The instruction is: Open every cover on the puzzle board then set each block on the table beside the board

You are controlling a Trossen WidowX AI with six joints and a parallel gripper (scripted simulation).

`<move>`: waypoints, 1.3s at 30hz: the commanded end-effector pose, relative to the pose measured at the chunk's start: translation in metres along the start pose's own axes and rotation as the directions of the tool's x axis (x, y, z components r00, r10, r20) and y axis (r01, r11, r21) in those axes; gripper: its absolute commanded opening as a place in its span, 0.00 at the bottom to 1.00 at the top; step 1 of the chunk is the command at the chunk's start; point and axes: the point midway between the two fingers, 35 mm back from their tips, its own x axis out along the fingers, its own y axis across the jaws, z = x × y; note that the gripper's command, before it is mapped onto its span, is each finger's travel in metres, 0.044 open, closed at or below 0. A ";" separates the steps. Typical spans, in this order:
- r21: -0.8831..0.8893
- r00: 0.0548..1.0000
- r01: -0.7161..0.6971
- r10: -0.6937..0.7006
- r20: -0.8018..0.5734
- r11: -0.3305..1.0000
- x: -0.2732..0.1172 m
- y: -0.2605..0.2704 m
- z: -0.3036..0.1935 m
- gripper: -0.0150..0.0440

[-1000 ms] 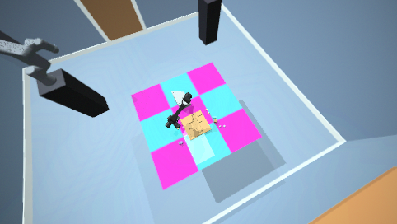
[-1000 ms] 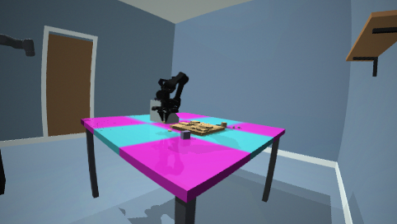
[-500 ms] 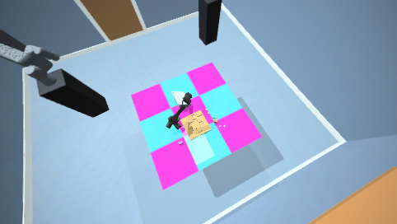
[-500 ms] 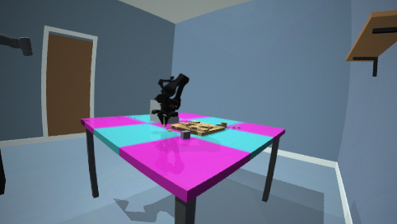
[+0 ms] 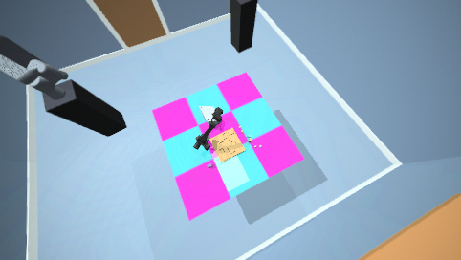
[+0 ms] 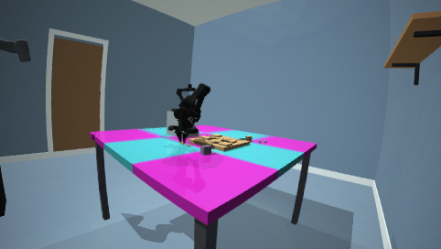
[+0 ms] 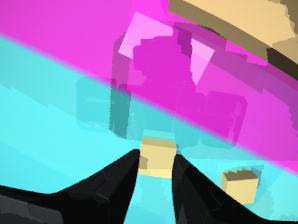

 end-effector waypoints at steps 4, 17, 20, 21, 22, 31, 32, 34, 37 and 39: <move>0.000 1.000 0.000 0.000 0.001 1.000 0.001 0.000 0.000 0.52; 0.001 1.000 0.000 0.000 0.001 1.000 -0.007 0.000 0.000 1.00; 0.002 1.000 0.000 0.000 0.001 1.000 -0.016 0.000 -0.001 1.00; 0.002 1.000 0.000 0.000 0.001 1.000 -0.019 0.000 -0.001 1.00; 0.003 1.000 0.000 0.000 0.001 1.000 -0.022 -0.001 -0.002 1.00; 0.006 1.000 0.000 0.000 0.001 1.000 -0.051 0.000 -0.002 1.00; 0.006 1.000 0.000 0.000 0.001 1.000 -0.054 0.000 -0.001 1.00; 0.007 1.000 0.000 0.000 0.002 1.000 -0.061 0.000 -0.001 1.00; 0.007 1.000 0.001 -0.001 0.002 1.000 -0.071 0.001 0.000 1.00; 0.008 1.000 0.001 -0.001 0.002 1.000 -0.075 0.001 0.000 1.00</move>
